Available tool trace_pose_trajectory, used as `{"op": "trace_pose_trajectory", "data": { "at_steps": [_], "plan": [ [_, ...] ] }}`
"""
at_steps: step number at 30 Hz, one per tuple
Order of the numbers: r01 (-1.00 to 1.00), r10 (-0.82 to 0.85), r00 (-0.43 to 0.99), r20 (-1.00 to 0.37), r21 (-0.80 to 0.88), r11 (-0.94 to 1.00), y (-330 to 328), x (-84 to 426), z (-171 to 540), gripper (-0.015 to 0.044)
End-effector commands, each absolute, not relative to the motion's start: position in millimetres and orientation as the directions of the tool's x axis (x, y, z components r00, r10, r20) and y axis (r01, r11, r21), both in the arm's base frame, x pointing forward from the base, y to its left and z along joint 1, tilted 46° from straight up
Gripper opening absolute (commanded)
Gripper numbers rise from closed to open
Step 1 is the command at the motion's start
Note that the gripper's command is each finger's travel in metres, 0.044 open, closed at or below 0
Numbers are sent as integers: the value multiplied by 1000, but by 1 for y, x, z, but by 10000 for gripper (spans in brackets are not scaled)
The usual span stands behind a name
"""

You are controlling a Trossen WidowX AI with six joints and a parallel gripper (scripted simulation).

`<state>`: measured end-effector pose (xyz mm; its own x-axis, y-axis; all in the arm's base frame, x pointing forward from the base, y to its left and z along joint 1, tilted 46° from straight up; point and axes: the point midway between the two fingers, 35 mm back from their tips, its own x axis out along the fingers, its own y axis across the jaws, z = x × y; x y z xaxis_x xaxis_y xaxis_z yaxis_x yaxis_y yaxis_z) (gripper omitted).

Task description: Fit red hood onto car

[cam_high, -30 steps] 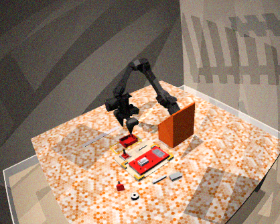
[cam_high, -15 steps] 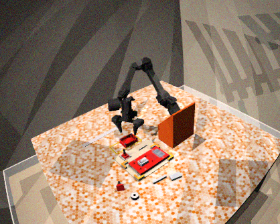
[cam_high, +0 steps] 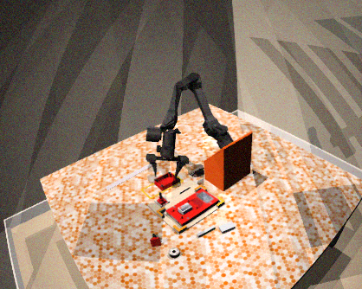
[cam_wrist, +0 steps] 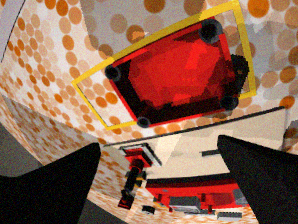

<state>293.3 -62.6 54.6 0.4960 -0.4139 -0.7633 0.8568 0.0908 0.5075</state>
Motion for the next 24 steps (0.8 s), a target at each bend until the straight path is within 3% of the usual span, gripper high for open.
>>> {"op": "trace_pose_trajectory", "data": {
  "at_steps": [1, 14, 24],
  "plan": [
    [843, -384, 538, -750, 471, 260, -63, 292, 52, 440],
    [530, -296, 708, -641, 206, 823, -67, 290, 54, 440],
    [167, -243, 823, -514, -189, 968, -69, 283, 64, 440]
  ]
}}
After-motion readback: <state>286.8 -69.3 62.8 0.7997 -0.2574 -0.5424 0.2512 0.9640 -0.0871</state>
